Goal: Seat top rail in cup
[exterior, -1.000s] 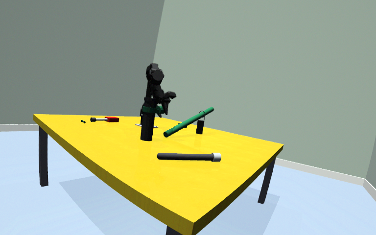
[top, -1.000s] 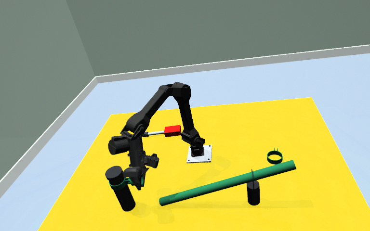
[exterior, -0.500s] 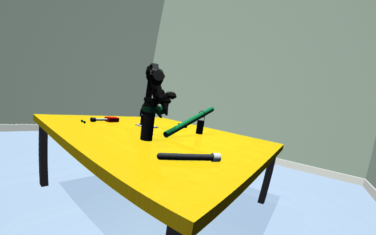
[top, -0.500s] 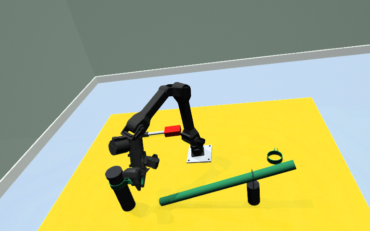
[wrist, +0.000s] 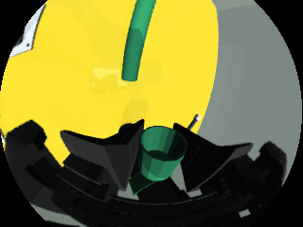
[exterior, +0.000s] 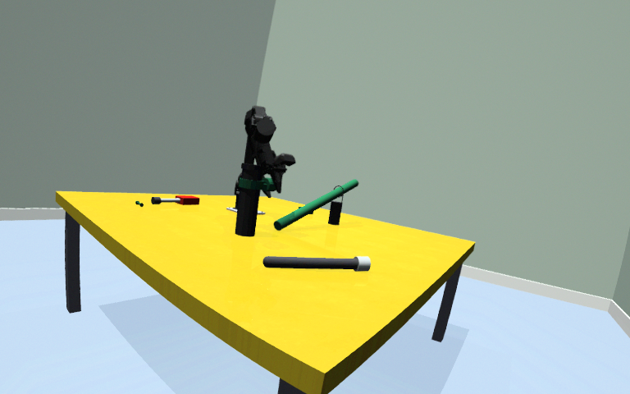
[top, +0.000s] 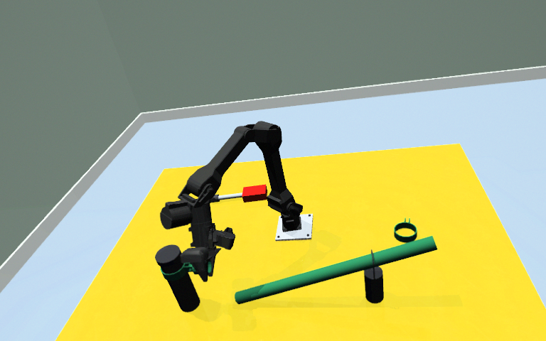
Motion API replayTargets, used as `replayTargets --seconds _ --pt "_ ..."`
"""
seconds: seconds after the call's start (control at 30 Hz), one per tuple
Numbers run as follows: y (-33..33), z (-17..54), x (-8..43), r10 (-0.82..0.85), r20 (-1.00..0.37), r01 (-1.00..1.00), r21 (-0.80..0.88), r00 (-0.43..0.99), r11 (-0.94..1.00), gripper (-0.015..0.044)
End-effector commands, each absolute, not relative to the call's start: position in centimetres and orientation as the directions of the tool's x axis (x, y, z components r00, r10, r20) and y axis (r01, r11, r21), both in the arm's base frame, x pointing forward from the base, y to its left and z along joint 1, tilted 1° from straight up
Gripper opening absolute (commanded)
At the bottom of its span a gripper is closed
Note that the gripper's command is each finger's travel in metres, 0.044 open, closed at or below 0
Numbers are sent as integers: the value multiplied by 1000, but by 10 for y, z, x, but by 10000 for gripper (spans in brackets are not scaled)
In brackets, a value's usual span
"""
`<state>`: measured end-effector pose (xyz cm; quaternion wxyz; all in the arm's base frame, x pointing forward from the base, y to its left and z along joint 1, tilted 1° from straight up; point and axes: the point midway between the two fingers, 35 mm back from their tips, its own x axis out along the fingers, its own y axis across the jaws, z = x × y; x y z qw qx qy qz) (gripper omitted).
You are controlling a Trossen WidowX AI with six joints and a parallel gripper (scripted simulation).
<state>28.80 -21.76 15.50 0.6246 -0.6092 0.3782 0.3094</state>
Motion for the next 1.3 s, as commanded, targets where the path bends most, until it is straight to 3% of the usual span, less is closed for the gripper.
replayTargets --seconds 0.0,0.2,0.47,0.67,0.97,1.27 --pt "-215 157 288 -73 -849 -847 -527 523 65 289" --pt "-193 178 291 -72 -849 -848 -527 523 61 440" --pt "-180 191 292 -69 -844 -842 -536 532 62 440" --pt "-148 213 298 -77 -853 -744 -492 517 452 440" --pt "-94 250 295 -98 -856 -295 -279 507 914 440" --pt "-59 276 284 -114 -850 110 -67 514 992 440"
